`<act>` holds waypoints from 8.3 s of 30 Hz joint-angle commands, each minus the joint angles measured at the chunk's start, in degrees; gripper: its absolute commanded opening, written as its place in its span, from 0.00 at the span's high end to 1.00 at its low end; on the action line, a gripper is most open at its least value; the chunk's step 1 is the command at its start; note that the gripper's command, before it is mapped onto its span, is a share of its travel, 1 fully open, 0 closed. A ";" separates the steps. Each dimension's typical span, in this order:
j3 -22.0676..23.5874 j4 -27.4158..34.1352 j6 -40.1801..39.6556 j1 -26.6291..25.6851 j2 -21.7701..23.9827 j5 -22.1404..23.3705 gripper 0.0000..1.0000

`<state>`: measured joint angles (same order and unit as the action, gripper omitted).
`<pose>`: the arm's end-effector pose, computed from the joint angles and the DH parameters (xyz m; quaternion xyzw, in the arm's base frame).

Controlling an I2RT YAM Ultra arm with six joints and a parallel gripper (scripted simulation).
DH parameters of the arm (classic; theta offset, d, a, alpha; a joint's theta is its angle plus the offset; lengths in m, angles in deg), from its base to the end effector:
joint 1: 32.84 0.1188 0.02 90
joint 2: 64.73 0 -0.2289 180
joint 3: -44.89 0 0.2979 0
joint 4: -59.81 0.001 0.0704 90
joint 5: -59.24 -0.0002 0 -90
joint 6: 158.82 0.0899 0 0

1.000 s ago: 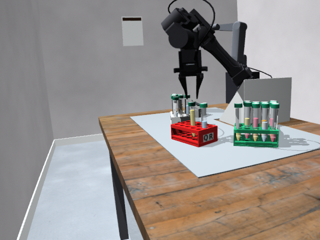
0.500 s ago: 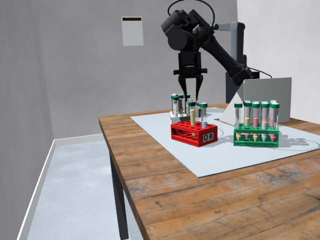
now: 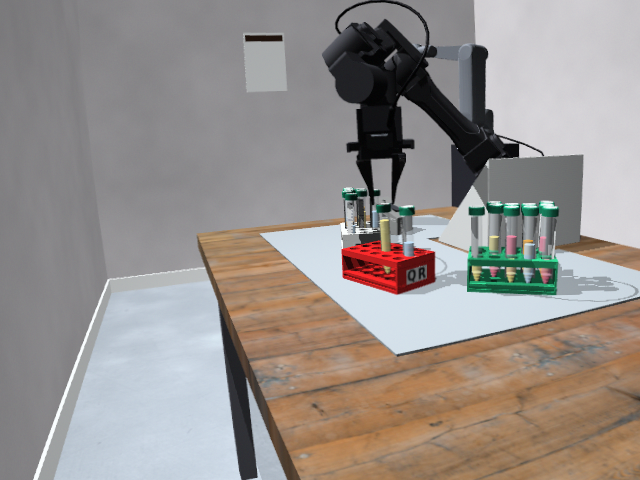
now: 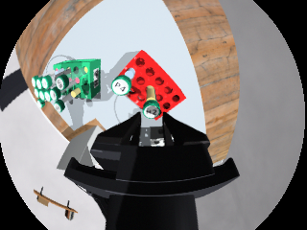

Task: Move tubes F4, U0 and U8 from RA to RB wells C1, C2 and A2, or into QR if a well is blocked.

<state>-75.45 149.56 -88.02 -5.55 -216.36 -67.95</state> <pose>0.3822 0.1372 -0.0487 0.4388 -0.8054 0.3244 0.2313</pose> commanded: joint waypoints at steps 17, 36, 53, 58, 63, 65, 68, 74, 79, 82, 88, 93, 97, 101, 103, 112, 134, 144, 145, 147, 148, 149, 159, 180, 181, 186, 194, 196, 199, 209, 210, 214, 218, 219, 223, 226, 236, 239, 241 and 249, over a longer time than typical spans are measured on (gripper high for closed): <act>2.51 -3.21 -1.10 -0.03 2.07 -0.76 0.70; 1.85 -3.83 -1.24 0.13 2.26 -0.67 1.00; 1.85 -3.83 -1.24 0.13 2.26 -0.67 1.00; 1.85 -3.83 -1.24 0.13 2.26 -0.67 1.00; 0.05 -1.44 -0.17 0.77 2.37 0.10 1.00; -0.32 -1.01 -0.03 0.92 2.35 0.38 1.00; -0.74 -0.56 0.13 1.08 2.30 0.46 1.00; -1.94 0.71 0.72 1.61 1.03 0.26 1.00; -2.88 1.81 1.44 2.27 -0.18 0.94 1.00; -3.29 2.43 1.82 2.63 0.52 1.22 1.00; -3.99 3.37 2.23 3.00 0.64 1.41 1.00; -4.94 4.50 2.70 3.45 -0.14 1.62 1.00; -5.69 5.41 3.12 3.84 -0.52 1.81 1.00; -6.45 6.34 3.49 4.19 -0.57 1.99 1.00; -6.45 6.34 3.49 4.19 -0.57 1.99 1.00; -8.84 8.70 4.03 4.71 -0.75 2.27 1.00; -12.35 11.87 5.17 6.17 1.28 3.05 1.00; -12.05 11.87 4.93 6.10 1.64 2.96 1.00; -12.04 11.87 4.90 6.07 1.43 2.94 1.00; -11.67 11.87 5.03 6.09 2.13 2.98 1.00; -11.35 11.87 5.19 6.14 2.26 3.02 1.00; -8.79 11.87 5.30 6.16 2.25 3.00 1.00; -4.27 10.03 6.28 6.76 4.60 3.47 1.00; 7.11 6.28 8.22 8.67 11.07 4.58 1.00; 7.66 6.11 8.33 8.78 11.40 4.64 1.00; 10.33 5.32 8.89 9.35 12.97 4.96 1.00; 13.37 4.46 9.58 10.05 14.79 5.36 1.00; 14.24 4.22 9.78 10.27 15.32 5.49 1.00; 12.78 4.13 9.75 10.32 15.51 5.51 1.00; 17.84 3.21 10.90 11.42 17.30 6.16 1.00; 17.88 3.18 10.90 11.45 17.35 6.17 1.00; 15.78 3.17 12.72 11.49 17.53 6.27 1.00; 15.86 3.06 19.92 11.39 17.64 6.33 1.00; 15.89 3.03 21.74 11.37 17.67 6.34 1.00; 15.89 3.05 25.72 11.41 17.64 6.15 1.00; 15.96 2.97 31.18 11.36 17.71 6.22 1.00; 16.00 2.94 47.72 11.37 17.72 5.99 1.00; 15.95 3.00 47.93 11.41 17.66 5.92 1.00; 19.01 3.18 48.05 11.10 18.65 5.03 1.00; 23.60 3.67 45.94 8.51 23.89 4.07 1.00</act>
<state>-53.29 153.54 -41.44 3.06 -195.45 -62.53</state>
